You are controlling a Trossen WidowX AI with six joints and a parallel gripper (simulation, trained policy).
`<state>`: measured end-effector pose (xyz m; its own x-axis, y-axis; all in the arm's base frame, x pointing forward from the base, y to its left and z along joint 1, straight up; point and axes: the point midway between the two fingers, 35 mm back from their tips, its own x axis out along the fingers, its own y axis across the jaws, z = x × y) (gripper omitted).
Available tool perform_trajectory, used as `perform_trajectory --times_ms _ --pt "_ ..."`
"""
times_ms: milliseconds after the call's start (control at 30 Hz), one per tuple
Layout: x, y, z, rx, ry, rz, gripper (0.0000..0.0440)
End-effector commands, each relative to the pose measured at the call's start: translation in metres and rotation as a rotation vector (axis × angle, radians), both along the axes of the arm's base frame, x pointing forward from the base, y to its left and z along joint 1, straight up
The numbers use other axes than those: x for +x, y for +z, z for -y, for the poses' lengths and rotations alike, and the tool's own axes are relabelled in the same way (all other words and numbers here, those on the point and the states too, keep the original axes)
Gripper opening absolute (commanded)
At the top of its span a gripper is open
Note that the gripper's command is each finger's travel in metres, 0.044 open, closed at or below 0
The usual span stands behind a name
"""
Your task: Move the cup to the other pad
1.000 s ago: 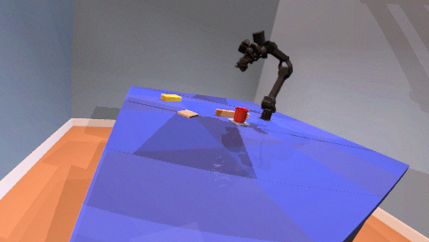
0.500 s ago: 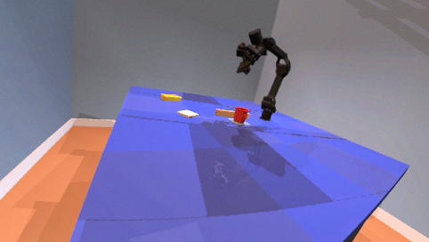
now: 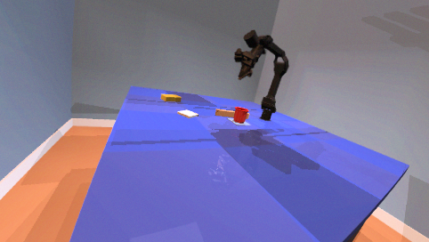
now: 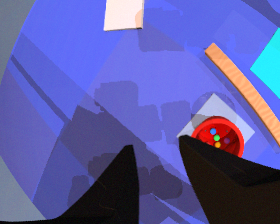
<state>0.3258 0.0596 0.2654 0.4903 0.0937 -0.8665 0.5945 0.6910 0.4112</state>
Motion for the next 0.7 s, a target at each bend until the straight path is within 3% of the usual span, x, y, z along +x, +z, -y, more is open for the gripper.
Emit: perform_trajectory --times_ms 0,667 --pt "-0.002 -0.006 0.001 -0.003 -0.017 -0.045 0.0119" --pt "-0.025 -0.058 0.006 -0.077 -0.061 -0.367 0.0132"
